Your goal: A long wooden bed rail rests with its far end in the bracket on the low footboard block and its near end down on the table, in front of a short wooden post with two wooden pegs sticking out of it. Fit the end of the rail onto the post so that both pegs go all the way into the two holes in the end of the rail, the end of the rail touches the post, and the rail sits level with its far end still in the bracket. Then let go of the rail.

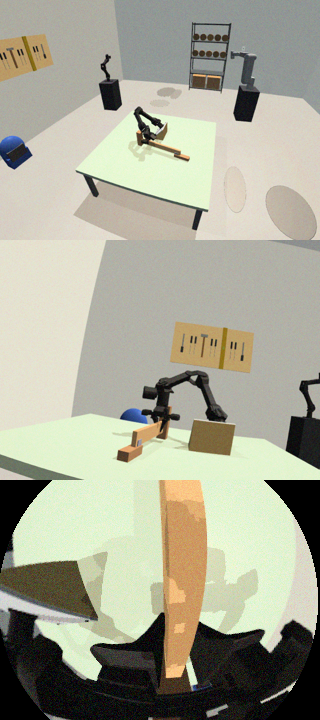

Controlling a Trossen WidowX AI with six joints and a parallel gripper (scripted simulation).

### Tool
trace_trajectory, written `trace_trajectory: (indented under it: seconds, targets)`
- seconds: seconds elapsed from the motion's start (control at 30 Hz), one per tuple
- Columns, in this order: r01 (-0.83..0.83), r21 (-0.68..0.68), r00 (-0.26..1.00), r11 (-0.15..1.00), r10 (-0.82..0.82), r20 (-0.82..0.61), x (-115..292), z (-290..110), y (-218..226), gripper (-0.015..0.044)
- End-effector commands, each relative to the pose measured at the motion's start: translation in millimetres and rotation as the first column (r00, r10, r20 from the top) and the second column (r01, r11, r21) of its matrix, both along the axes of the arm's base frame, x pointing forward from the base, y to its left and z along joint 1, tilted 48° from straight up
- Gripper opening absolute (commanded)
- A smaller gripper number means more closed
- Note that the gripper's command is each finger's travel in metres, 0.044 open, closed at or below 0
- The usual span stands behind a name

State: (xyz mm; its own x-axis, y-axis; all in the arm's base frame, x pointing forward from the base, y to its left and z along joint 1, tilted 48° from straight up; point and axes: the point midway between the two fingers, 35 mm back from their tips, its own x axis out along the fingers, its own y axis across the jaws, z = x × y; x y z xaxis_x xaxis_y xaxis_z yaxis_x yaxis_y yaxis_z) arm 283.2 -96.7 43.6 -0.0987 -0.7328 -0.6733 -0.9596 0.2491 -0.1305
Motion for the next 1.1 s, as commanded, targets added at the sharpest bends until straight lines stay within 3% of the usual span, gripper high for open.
trace_trajectory:
  seconds: [0.0, 1.07]
  targets:
    - [-0.003, 0.000, 1.000, 1.000, 0.003, 0.004, -0.2, 2.9, -1.2, 0.0000]
    - [-0.003, -0.001, 1.000, 1.000, 0.003, 0.004, -2.6, 10.7, -6.7, 0.0000]
